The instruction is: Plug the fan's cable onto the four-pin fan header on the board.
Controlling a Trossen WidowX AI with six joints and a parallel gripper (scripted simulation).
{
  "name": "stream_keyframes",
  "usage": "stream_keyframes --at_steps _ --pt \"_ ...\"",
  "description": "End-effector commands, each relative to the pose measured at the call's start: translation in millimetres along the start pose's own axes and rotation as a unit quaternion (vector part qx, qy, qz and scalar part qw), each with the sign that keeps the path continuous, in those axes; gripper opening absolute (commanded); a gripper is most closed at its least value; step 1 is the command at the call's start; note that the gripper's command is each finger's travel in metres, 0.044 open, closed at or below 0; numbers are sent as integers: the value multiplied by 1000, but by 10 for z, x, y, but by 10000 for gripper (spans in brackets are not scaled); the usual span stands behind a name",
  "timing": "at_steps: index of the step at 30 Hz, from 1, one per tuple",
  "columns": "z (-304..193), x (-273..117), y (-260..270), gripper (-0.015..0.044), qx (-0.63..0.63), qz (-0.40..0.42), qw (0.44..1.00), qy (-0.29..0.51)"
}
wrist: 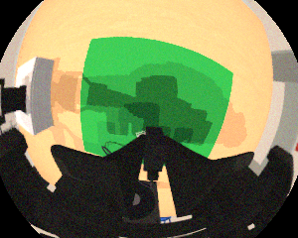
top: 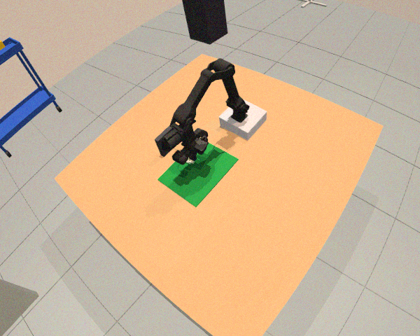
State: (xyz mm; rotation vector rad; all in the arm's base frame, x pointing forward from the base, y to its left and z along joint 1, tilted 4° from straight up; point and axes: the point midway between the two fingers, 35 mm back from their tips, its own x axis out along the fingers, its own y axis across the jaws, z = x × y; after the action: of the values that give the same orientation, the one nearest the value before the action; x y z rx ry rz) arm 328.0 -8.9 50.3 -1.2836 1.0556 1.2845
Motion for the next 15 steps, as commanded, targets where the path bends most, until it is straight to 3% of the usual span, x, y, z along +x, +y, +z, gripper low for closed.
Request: stream_keyframes --at_steps 1,9,15 --pt "-114 29 21 0 -62 5 998 -4" --pt "-374 33 65 0 -194 5 981 -4" --pt "-395 43 70 0 -205 5 979 -4"
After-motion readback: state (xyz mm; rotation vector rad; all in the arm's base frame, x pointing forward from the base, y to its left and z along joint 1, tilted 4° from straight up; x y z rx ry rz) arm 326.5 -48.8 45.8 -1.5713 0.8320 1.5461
